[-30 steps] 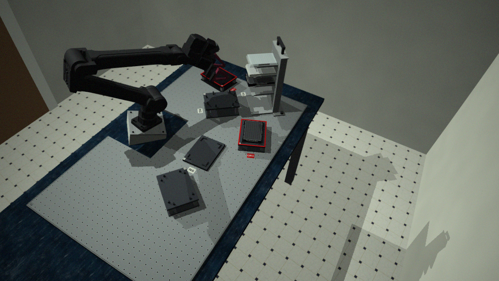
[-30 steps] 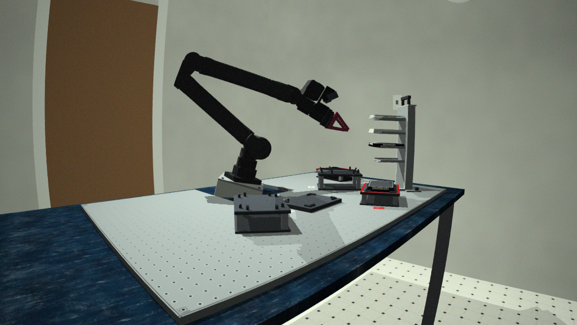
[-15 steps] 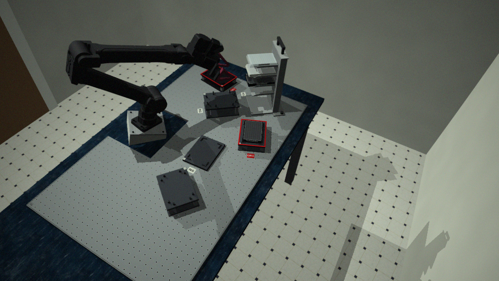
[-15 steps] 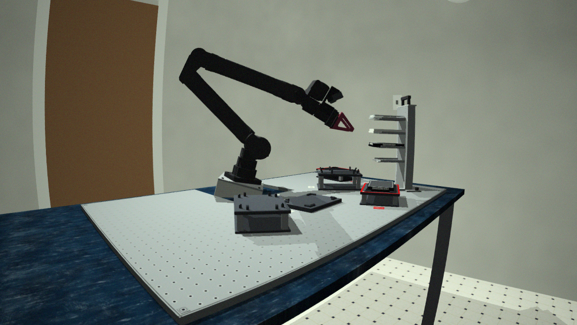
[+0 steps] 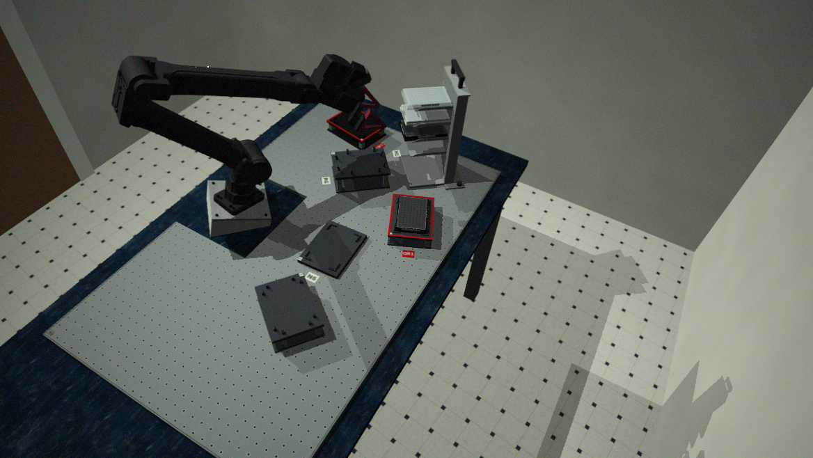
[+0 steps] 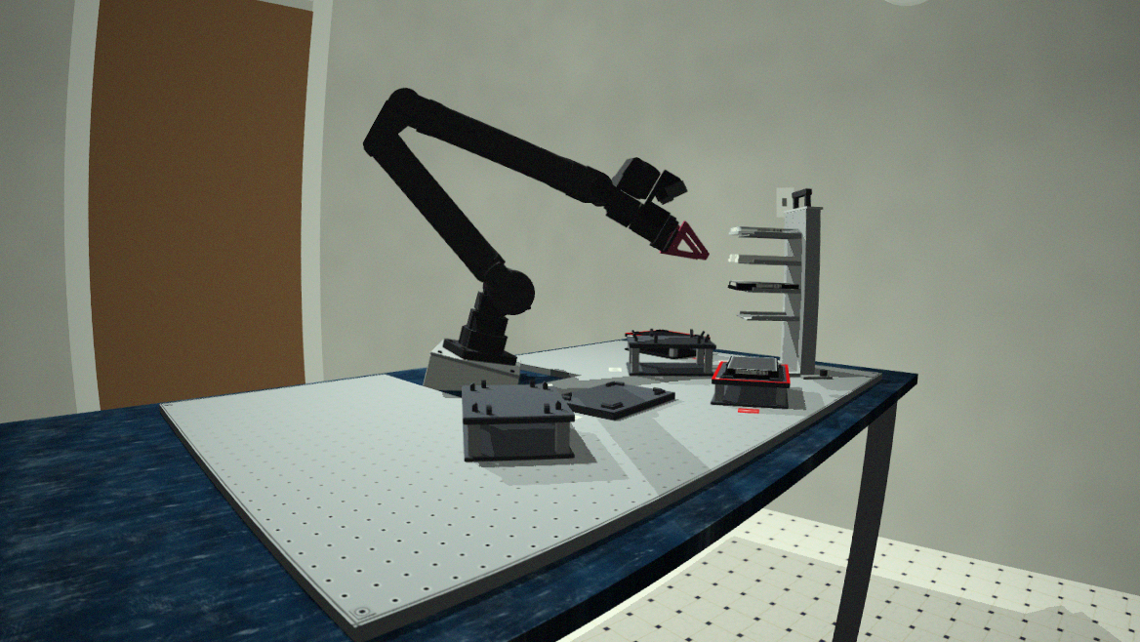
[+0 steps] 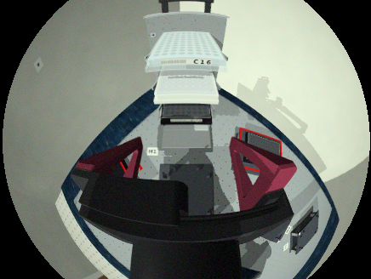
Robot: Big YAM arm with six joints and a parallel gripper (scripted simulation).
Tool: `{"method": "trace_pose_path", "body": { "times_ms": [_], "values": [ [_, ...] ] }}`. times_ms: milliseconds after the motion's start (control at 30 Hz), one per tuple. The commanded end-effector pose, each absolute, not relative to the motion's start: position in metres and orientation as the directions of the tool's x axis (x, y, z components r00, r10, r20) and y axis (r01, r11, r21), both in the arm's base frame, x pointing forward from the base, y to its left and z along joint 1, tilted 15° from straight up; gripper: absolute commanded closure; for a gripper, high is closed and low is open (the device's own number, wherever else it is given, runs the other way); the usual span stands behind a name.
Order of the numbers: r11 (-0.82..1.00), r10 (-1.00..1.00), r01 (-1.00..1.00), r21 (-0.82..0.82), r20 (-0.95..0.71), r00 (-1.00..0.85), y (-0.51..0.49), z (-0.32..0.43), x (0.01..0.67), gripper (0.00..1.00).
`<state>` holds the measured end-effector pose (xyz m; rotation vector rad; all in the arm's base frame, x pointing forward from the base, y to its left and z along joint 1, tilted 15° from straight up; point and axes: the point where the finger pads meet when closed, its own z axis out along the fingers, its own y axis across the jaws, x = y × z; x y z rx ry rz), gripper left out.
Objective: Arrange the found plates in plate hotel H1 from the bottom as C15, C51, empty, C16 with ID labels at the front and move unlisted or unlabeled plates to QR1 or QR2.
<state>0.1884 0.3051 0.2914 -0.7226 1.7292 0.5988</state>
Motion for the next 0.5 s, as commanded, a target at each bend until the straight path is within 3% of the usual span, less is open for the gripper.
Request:
{"method": "trace_pose_path", "body": {
  "times_ms": [0,467],
  "values": [
    [0.686,-0.098,-0.726,0.050,-0.982,-0.161,0.315,0.336,0.198,0.00],
    [0.686,-0.099,-0.726,0.048,-0.982,-0.159,0.327,0.340,0.210,0.00]
  ]
}}
